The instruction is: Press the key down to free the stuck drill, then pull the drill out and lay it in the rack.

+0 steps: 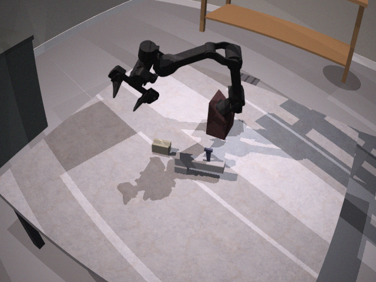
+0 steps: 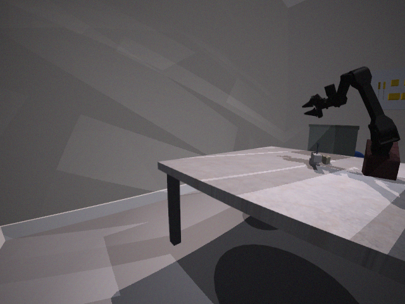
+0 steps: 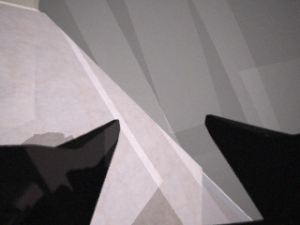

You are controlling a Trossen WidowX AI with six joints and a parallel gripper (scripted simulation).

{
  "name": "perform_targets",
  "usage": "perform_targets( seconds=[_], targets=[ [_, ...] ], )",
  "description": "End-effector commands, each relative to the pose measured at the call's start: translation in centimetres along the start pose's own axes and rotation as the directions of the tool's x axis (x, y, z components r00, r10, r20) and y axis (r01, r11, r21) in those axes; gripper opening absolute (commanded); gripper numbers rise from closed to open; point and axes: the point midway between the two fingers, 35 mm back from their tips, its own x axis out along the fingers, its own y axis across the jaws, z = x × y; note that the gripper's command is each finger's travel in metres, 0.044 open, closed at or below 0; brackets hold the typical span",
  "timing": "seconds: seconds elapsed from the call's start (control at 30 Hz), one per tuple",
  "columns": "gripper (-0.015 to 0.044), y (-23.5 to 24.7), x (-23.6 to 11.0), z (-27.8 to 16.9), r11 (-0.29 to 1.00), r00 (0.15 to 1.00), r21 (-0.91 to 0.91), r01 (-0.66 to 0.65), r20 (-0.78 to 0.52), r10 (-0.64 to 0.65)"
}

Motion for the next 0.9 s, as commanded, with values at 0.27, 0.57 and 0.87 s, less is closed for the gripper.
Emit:
perform_targets(
  seconds=[0.27,0.57,0.87],
  targets=[
    [0.0164,0.1,0.1,0.0,1.0,1.0,0.007,-0.001,-0.004,0.001],
    [0.0,7.2,5.6,1.0,0.949,0.958,0.309,-0.058,-0.25,0.14],
    [0.0,14.8,6.6,1.6,0.879,0.845,0.471,-0.07,-0.441,0.303]
  ],
)
